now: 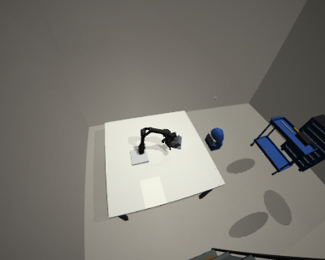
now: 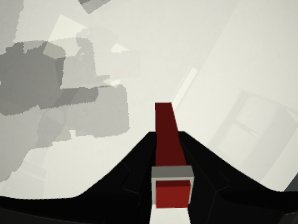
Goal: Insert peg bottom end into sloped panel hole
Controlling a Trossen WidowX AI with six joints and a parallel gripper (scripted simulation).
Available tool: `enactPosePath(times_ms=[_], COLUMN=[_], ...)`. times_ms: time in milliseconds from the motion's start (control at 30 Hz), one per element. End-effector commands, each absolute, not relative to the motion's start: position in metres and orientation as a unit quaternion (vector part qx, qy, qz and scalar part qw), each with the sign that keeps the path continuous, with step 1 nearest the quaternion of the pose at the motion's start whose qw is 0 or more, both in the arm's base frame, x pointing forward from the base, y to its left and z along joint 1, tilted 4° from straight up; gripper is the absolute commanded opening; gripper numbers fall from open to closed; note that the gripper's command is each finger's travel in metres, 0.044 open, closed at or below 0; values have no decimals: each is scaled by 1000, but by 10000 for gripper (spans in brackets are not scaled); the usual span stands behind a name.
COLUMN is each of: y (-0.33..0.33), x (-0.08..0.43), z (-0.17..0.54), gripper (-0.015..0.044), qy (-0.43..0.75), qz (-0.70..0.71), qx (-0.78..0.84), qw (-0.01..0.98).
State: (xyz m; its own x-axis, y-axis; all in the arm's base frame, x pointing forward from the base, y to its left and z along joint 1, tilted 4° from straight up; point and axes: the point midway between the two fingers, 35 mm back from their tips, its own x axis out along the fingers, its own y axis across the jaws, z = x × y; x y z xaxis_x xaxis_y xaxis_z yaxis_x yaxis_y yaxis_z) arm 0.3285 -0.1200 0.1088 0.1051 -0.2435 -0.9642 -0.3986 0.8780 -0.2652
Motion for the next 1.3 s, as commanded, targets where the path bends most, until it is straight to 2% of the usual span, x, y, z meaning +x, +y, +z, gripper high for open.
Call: enactPosePath(times_ms=[0, 1267], y=[-116, -72], x=[329, 349], z=[112, 118], gripper=[0, 0], qy=[659, 595], qz=[54, 59], qx=[-258, -379], qw=[704, 706])
